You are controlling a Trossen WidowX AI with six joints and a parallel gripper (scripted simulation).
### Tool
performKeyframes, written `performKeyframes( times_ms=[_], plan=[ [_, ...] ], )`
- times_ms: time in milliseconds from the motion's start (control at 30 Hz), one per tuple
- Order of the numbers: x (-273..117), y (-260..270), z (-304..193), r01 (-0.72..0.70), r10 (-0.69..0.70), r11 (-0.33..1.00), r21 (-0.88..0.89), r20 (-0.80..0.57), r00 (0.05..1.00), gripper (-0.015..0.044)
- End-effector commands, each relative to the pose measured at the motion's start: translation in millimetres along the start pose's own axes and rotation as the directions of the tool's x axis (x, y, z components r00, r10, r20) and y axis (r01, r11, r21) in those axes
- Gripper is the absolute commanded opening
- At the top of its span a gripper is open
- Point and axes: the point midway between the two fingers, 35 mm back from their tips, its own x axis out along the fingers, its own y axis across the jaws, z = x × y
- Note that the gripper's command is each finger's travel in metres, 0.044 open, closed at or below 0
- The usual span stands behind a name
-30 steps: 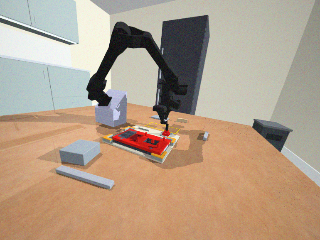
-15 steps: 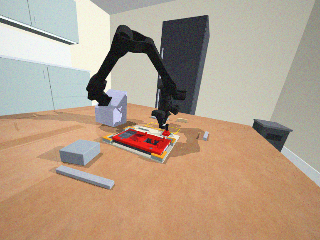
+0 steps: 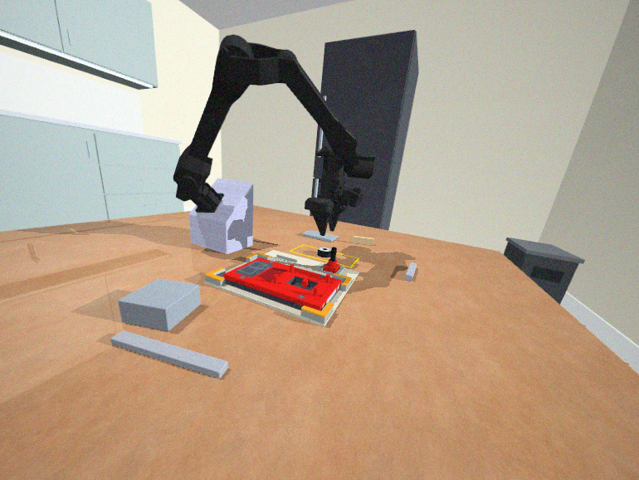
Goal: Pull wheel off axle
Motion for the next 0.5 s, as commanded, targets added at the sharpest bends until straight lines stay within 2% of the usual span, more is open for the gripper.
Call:
performKeyframes(
  times_ms=[0, 100, 267, 467],
  plan=[
    [-7, -5, -14, 0.003, -0.003, 1.000, -0.004, -0.011, 1.000, 0.0379],
    [-28, -16, -41, -0.001, 0.001, 1.000, -0.005, -0.014, 1.000, 0.0440],
    [-51, -35, -82, 0.001, -0.001, 1.000, -0.003, -0.018, 1.000, 0.0440],
    [-52, -35, -84, 0.001, -0.001, 1.000, -0.003, -0.018, 1.000, 0.0440]
  ],
)
